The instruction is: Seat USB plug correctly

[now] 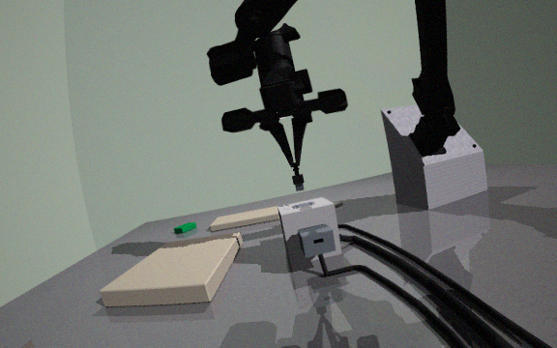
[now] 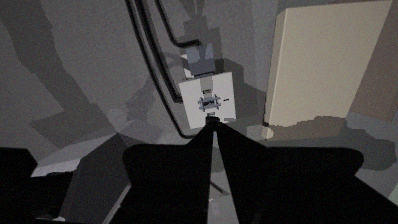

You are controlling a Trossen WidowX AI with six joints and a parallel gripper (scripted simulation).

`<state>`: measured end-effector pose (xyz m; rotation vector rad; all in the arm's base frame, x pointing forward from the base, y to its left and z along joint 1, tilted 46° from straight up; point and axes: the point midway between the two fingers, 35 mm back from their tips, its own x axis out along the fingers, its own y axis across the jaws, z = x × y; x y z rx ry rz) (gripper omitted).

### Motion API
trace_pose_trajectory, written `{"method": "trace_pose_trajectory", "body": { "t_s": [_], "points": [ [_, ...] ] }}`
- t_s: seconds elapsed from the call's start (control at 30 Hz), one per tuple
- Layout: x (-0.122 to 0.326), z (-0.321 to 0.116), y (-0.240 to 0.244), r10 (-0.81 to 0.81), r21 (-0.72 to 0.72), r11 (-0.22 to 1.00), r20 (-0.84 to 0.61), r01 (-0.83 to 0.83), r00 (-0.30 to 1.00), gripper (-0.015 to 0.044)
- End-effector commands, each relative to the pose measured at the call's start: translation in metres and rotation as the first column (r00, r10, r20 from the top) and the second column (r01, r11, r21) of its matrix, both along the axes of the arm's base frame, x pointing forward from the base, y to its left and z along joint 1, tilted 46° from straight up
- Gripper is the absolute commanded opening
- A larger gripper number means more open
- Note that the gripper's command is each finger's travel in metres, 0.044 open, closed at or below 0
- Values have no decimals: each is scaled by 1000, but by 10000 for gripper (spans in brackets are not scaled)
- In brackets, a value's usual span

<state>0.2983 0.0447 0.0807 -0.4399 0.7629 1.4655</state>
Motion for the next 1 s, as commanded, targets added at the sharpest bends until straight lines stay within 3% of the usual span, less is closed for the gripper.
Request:
{"method": "trace_pose_trajectory", "body": {
  "t_s": [0.0,0.2,0.97],
  "points": [
    [0,0,0,64,4,998,66,-64,996,0],
    [0,0,0,144,2,989,150,-145,978,0],
    [0,0,1,139,12,990,148,-142,979,0]
  ]
}}
